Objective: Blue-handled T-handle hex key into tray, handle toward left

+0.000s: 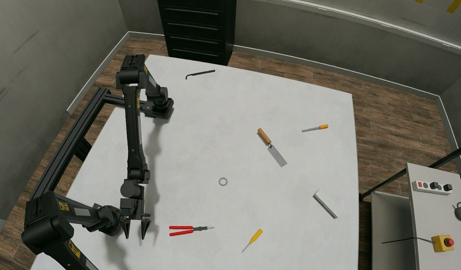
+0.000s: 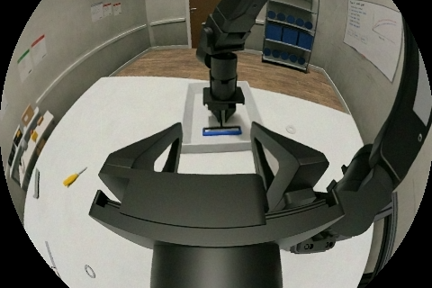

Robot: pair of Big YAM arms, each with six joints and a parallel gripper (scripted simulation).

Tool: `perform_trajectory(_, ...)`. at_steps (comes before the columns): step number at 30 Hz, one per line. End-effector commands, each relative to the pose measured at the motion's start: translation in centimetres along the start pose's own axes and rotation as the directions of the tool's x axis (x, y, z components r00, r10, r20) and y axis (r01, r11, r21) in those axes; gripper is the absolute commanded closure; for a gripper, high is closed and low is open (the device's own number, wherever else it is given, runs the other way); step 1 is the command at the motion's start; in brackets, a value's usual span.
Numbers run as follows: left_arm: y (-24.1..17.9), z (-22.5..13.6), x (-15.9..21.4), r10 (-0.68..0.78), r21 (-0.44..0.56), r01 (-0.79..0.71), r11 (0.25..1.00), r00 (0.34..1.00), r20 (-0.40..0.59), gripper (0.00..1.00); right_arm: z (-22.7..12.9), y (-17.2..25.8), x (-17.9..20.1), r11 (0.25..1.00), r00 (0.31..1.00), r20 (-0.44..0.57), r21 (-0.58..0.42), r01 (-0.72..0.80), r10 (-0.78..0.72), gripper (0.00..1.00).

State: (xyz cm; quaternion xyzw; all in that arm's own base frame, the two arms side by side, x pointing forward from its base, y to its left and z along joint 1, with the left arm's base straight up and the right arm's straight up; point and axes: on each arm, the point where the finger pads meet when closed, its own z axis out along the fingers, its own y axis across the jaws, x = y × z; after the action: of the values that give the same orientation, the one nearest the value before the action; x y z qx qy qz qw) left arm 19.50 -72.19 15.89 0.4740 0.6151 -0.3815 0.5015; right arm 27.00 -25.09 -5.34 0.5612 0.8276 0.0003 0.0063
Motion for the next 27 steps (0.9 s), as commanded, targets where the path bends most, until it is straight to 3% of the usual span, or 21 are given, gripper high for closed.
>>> perform_trajectory(1, 0.7, 1.5, -3.0, -0.006, -0.012, 0.007, 1.0, 0.998, 0.064, 0.35, -2.7, 0.8, -3.7, 0.999, 0.997, 0.077, -0.034, 0.001, 0.001, 0.82)
perform_trajectory(11, 0.7, 1.5, -3.0, -0.006, -0.012, 0.007, 1.0, 0.998, 0.064, 0.35, -4.7, 1.1, -3.7, 0.999, 0.996, 0.086, -0.038, 0.006, -0.003, 0.82)
perform_trajectory(15, 0.7, 1.5, -3.0, -0.006, -0.012, 0.007, 1.0, 0.998, 0.064, 0.35, -6.4, 2.4, -3.4, 0.999, 0.996, 0.087, -0.043, 0.002, 0.001, 0.36)
perform_trajectory(17, 0.7, 1.5, -3.0, -0.006, -0.012, 0.007, 1.0, 0.998, 0.064, 0.35, -6.4, 2.4, -3.4, 0.999, 0.996, 0.087, -0.043, 0.002, 0.001, 0.36)
perform_trajectory(21, 0.7, 1.5, -3.0, -0.006, -0.012, 0.007, 1.0, 0.998, 0.064, 0.35, -10.0, 2.3, -3.1, 0.999, 0.996, 0.088, -0.044, 0.003, 0.001, 0.35)
perform_trajectory(27, 0.7, 1.5, -3.0, -0.006, -0.012, 0.007, 1.0, 0.998, 0.064, 0.35, -8.3, 1.2, -0.8, 1.0, 1.0, 0.023, -0.012, 0.0, 0.0, 0.35)
